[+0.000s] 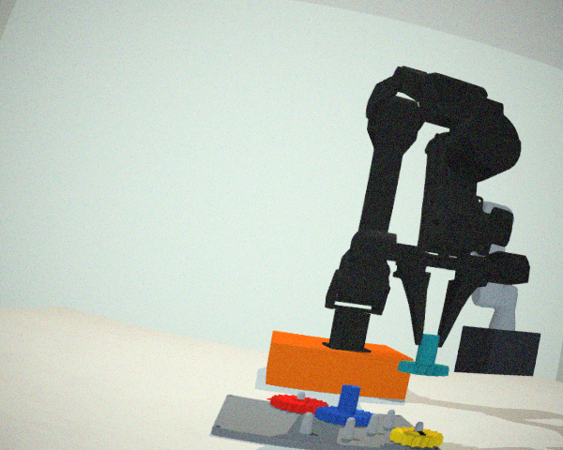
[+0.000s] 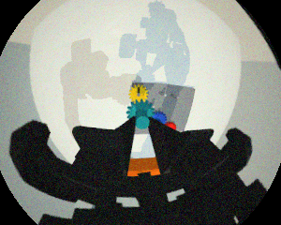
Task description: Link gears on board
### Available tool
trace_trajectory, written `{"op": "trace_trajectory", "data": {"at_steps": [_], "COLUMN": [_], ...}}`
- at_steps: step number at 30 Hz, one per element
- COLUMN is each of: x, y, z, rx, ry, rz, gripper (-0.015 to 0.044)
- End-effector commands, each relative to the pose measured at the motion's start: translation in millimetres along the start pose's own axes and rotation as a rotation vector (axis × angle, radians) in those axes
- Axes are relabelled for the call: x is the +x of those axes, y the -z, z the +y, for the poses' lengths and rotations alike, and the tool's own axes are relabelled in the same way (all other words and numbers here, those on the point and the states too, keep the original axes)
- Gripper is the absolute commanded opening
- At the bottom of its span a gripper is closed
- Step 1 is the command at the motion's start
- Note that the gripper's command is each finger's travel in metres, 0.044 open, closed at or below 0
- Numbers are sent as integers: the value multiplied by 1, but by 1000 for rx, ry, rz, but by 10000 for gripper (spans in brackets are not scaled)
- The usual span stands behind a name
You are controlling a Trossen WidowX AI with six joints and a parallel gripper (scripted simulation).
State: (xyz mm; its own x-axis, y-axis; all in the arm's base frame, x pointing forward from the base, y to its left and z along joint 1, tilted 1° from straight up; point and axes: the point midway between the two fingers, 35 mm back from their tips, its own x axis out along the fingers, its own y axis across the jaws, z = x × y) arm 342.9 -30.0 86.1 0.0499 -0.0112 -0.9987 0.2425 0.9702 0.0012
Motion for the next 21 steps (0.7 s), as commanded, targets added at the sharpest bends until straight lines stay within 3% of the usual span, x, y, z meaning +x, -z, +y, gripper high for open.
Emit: {"op": "trace_trajectory", "data": {"at_steps": [1,21], "x": [5,16], "y": [0,1], "z": [-8,-39], "rx": [-4,-4], "ry": [-4,-1], "rz": [2,3], "gripper": [0,0]}}
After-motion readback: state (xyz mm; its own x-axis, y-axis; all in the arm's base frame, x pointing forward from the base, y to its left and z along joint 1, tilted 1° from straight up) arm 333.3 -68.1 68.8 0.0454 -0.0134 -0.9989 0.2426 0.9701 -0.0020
